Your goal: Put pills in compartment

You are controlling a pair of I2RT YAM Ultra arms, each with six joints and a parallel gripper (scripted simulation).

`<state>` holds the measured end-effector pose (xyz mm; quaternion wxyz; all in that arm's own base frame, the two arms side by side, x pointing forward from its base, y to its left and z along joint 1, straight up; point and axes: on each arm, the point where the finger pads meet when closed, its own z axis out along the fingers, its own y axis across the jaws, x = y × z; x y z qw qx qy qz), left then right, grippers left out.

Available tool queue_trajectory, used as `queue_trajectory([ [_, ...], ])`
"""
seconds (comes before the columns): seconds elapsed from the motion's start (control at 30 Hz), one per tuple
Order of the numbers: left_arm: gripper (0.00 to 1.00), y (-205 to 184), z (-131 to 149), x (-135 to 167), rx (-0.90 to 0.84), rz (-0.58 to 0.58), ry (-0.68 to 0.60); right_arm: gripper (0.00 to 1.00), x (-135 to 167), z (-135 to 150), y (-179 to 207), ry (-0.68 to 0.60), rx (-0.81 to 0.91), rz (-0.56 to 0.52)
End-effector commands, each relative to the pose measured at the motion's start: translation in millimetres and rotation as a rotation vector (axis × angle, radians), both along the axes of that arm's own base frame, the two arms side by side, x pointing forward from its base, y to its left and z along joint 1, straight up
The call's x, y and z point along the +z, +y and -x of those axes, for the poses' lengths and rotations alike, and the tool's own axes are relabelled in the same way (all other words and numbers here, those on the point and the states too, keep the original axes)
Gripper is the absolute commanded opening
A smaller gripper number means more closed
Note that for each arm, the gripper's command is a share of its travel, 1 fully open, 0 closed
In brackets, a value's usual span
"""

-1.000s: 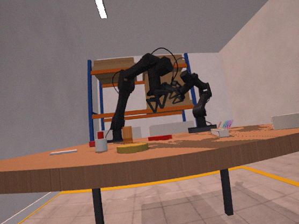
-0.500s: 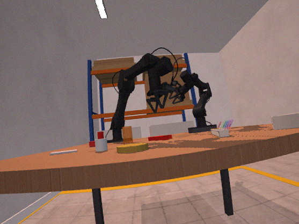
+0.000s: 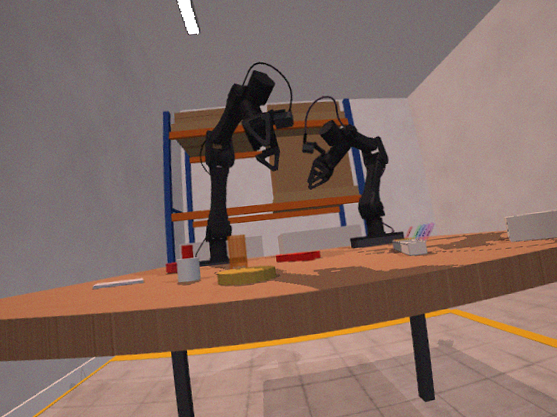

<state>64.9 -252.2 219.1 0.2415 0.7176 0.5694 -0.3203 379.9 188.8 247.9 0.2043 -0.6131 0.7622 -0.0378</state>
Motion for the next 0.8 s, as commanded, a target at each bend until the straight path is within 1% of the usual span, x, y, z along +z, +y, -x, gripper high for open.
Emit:
queue_trajectory([
  [0.0, 1.00, -24.4, -18.0, 7.8, 0.135, -0.052, 0.042, 1.00, 16.6, -8.3, -12.6, -0.057, -0.144, -0.119],
  [0.07, 1.00, -39.8, -25.5, 1.8, 0.174, -0.094, 0.076, 1.00, 35.0, -9.8, -32.8, -0.103, -0.223, -0.169],
  [0.23, 1.00, -68.5, -40.2, -16.1, 0.269, -0.178, 0.140, 1.00, 68.6, -9.8, -69.7, -0.193, -0.372, -0.270],
  [0.27, 1.00, -75.0, -44.6, -20.7, 0.305, -0.195, 0.155, 1.00, 71.0, -3.8, -80.5, -0.195, -0.405, -0.263],
  [0.33, 1.00, -91.4, -53.2, -34.2, 0.377, -0.240, 0.188, 1.00, 83.2, 16.1, -96.0, -0.219, -0.433, -0.262],
  [0.4, 1.00, -108.2, -60.4, -50.2, 0.446, -0.286, 0.217, 1.00, 94.9, 44.7, -103.5, -0.240, -0.435, -0.253],
  [0.47, 1.00, -108.2, -60.4, -50.2, 0.446, -0.286, 0.217, 1.00, 94.9, 44.7, -103.5, -0.240, -0.435, -0.253],
  [0.53, 1.00, -126.2, -68.9, -68.9, 0.540, -0.329, 0.248, 1.00, 106.9, 76.8, -107.3, -0.271, -0.414, -0.250],
  [0.6, 1.00, -147.7, -78.3, -92.2, 0.625, -0.357, 0.267, 1.00, 120.8, 110.2, -113.8, -0.313, -0.428, -0.284],
  [0.67, 1.00, -155.8, -83.6, -117.1, 0.678, -0.407, 0.287, 1.00, 126.5, 133.6, -119.3, -0.338, -0.445, -0.315],
  [0.77, 1.00, -167.9, -91.3, -136.0, 0.772, -0.442, 0.320, 1.00, 126.1, 161.7, -127.4, -0.347, -0.488, -0.355],
])
